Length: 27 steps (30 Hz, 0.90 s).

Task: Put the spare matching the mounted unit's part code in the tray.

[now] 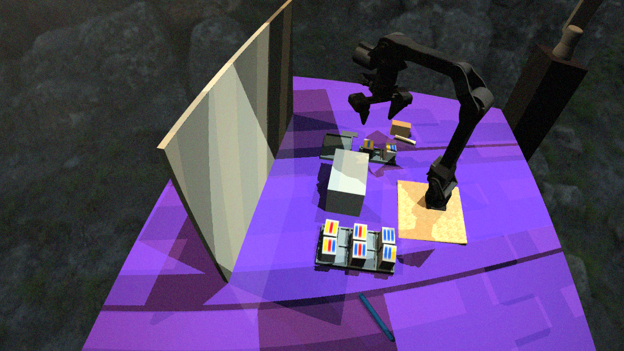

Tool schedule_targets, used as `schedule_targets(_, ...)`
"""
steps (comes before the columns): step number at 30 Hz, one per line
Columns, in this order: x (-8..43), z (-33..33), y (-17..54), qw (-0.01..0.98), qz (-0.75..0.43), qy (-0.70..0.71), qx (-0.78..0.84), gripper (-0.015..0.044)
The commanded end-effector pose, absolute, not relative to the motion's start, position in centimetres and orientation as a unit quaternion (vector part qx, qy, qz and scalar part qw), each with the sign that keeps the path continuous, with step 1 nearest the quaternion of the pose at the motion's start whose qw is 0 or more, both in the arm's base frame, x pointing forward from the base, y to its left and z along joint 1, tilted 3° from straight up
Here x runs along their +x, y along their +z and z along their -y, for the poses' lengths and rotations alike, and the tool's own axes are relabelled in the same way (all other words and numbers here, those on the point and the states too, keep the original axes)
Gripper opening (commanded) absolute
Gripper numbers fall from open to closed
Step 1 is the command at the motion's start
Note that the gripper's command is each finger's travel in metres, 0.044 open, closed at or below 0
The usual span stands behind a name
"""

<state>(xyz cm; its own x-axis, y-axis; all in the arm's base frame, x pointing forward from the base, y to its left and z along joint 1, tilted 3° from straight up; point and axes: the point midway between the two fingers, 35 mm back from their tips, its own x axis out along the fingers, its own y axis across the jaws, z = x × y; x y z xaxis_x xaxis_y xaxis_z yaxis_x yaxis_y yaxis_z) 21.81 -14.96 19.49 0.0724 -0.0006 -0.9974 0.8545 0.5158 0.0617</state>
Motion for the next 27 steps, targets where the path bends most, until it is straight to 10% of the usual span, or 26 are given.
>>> schedule_targets(1, 17.3, 16.3, 17.9, 0.58, -0.55, -0.41, 0.441, 0.044)
schedule_targets(10, 14.0, 16.8, 16.5, 0.53, -0.513, -0.461, 0.494, 0.044)
schedule_targets(16, 14.8, 17.0, 13.1, 0.53, -0.512, -0.461, 0.495, 0.03)
schedule_targets(27, 15.0, 17.0, 12.3, 0.53, -0.512, -0.461, 0.495, 0.03)
